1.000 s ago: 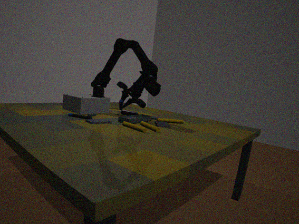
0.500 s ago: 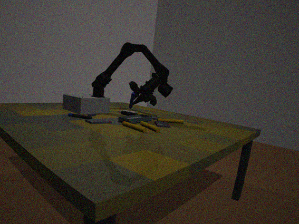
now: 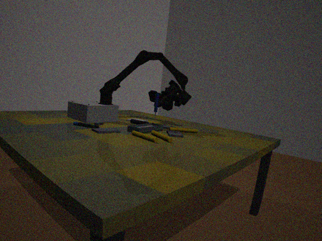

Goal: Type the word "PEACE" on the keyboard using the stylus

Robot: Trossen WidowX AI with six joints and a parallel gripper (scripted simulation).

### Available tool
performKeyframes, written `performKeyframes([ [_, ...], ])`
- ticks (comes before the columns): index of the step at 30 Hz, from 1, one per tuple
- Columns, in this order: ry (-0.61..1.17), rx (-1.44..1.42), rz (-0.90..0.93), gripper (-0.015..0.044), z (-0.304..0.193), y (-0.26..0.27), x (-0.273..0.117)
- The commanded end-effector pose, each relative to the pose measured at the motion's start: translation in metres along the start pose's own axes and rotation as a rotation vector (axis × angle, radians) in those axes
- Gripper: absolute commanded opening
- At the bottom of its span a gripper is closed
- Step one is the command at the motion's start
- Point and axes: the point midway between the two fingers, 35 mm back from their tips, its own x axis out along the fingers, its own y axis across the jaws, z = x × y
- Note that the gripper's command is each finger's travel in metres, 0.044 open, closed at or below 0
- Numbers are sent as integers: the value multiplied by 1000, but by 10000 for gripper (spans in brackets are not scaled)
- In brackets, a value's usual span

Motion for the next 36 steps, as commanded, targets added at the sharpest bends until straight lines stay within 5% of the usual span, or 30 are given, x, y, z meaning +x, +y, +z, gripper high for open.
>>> performKeyframes([
  [1,30,21,-26,0,3,-2,-4],
  [18,30,21,-26,0,32,-2,15],
  [21,30,21,-26,79,35,-4,15],
  [36,30,21,-26,81,38,-5,17],
])
